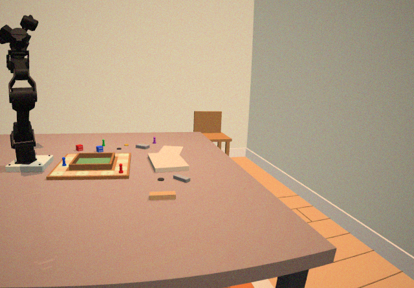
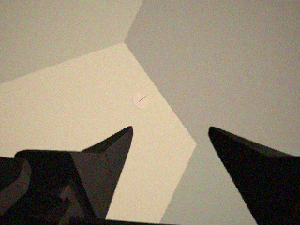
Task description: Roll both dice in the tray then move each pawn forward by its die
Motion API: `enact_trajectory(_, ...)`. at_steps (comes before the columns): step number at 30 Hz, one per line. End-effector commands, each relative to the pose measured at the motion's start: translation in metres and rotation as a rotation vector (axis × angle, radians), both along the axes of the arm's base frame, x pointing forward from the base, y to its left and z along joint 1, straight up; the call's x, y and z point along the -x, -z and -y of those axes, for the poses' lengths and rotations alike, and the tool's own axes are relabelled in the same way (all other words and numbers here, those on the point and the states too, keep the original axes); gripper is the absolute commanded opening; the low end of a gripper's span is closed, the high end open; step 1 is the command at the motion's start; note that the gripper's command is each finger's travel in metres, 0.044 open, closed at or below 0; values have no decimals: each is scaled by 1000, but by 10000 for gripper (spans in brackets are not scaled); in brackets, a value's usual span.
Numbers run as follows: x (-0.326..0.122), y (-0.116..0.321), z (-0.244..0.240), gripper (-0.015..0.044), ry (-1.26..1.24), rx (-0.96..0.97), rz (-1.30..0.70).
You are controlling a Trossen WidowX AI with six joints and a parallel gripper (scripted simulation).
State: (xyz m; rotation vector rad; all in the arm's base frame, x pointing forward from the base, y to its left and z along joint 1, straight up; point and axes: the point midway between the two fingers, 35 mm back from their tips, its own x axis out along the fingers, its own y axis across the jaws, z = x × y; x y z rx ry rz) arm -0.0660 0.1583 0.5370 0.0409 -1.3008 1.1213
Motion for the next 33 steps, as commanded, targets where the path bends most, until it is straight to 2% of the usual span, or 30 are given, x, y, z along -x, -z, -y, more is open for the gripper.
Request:
enact_trajectory(1, 1, 1, -2, 374, -1, 9, 2)
enact_trajectory(5, 14, 27, -51, 275, -23, 192, 25)
enact_trajectory(12, 8, 102, -142, 275, -23, 610, -41)
enact_trajectory(19, -31, 193, -201, 275, 43, 1016, -246)
enact_trajectory(26, -93, 290, -219, 275, 185, 1388, -588)
enact_trajectory(33, -155, 382, -191, 275, 404, 1690, -1076)
